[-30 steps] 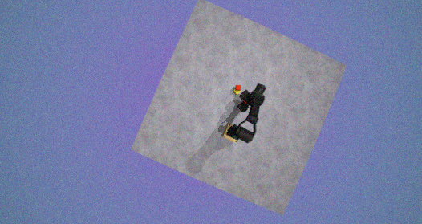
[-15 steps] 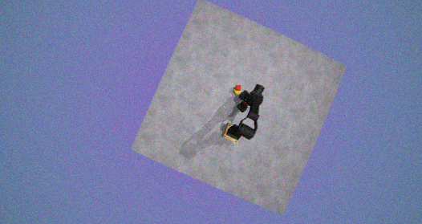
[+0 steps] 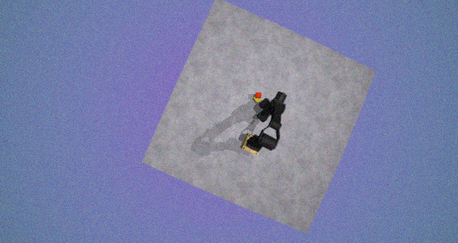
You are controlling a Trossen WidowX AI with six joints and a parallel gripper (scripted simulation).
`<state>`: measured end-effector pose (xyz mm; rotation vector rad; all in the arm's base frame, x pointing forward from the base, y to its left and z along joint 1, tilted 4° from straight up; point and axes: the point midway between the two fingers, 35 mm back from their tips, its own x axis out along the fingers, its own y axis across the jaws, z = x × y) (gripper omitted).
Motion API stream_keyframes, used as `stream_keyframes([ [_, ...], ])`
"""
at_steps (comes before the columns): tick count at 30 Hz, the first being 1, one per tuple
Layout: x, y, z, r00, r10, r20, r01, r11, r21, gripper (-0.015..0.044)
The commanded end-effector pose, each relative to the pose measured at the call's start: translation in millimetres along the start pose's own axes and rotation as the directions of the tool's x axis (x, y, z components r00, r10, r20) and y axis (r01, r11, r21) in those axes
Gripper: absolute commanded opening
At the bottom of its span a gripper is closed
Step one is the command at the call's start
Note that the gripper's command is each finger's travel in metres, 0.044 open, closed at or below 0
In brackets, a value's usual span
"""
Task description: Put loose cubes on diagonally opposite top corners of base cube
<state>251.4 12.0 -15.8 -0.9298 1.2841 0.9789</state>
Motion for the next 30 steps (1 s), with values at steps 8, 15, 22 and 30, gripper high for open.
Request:
stream_keyframes([
  [8,-31,-6,2,1.000,-0.007,0.005,0.007,1.000,0.002,0.0105],
  [15,-53,-7,3,1.000,-0.007,0.004,0.007,1.000,0.002,0.0105],
  [22,-74,-6,2,1.000,-0.007,0.004,0.007,1.000,0.002,0.0105],
  [30,-100,-2,1,1.000,-0.007,0.004,0.007,1.000,0.002,0.0105],
])
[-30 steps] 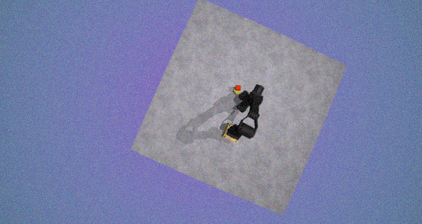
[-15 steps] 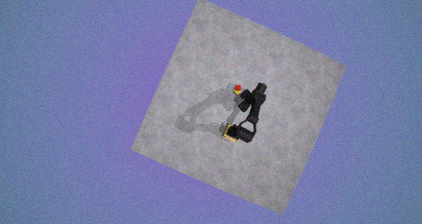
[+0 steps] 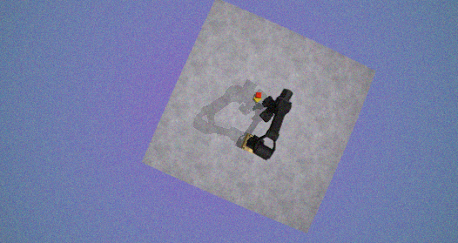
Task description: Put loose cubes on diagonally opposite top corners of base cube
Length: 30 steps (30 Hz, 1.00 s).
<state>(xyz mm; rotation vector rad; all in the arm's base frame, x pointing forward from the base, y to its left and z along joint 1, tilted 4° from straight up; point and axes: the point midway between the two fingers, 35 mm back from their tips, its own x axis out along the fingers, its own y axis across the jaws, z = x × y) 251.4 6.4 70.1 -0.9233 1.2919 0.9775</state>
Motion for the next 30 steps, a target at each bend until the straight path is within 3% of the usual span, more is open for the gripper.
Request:
stream_keyframes([
  [1,-17,1,0,1.000,-0.013,0.007,0.013,1.000,-0.004,0.0105],
  [7,-22,2,1,1.000,-0.013,0.007,0.012,1.000,0.012,0.0105],
  [30,-20,9,59,1.000,-0.012,0.011,0.004,0.836,0.549,0.0105],
])
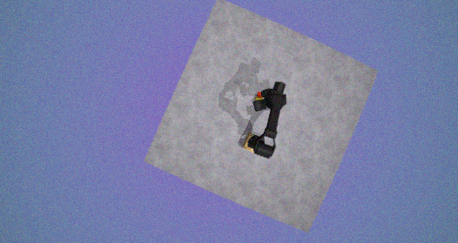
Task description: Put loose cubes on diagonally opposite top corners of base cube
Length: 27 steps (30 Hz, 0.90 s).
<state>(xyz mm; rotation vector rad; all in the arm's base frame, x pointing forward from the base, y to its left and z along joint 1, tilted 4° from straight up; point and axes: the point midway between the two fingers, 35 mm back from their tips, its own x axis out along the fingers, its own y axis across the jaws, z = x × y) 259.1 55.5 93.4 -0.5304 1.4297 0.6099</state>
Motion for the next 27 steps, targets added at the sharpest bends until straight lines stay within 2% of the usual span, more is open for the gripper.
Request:
stream_keyframes([
  [1,1,6,9,1.000,-0.003,-0.001,0.003,0.994,0.107,0.0105],
  [13,3,27,31,1.000,-0.001,0.002,0.000,0.925,0.379,0.0105],
  [20,5,28,31,1.000,-0.001,0.002,0.000,0.923,0.384,0.0105],
  [27,26,28,30,1.000,0.000,0.002,0.000,0.922,0.388,0.0105],
])
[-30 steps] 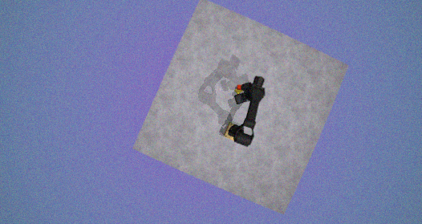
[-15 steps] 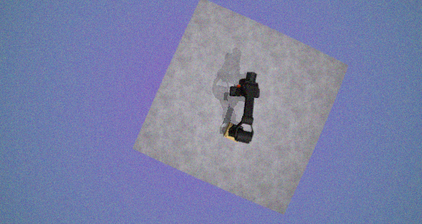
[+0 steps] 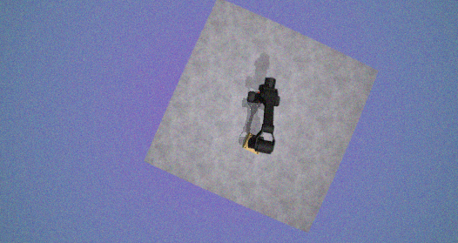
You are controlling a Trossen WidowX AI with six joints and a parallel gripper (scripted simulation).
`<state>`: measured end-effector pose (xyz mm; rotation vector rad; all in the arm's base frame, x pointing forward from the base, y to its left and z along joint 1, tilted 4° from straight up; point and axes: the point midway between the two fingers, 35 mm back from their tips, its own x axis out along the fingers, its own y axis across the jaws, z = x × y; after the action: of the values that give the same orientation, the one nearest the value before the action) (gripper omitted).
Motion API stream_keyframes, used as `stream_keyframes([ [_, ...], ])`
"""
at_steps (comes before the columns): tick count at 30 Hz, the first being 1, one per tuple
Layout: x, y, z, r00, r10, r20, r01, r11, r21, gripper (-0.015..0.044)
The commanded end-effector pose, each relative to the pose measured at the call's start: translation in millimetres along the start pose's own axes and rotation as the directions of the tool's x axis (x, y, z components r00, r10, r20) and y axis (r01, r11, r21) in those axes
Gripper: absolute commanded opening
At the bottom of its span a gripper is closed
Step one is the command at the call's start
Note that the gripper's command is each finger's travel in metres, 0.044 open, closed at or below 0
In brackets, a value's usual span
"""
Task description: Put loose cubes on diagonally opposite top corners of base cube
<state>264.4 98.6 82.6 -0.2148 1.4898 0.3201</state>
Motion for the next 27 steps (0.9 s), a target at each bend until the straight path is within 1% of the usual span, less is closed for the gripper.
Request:
stream_keyframes([
  [1,15,-1,-2,1.000,-0.004,-0.011,0.004,1.000,0.008,0.0105],
  [15,20,-1,-3,1.000,-0.004,-0.011,0.004,1.000,0.009,0.0105],
  [27,48,-1,-1,1.000,-0.003,-0.011,0.003,1.000,0.006,0.0105],
])
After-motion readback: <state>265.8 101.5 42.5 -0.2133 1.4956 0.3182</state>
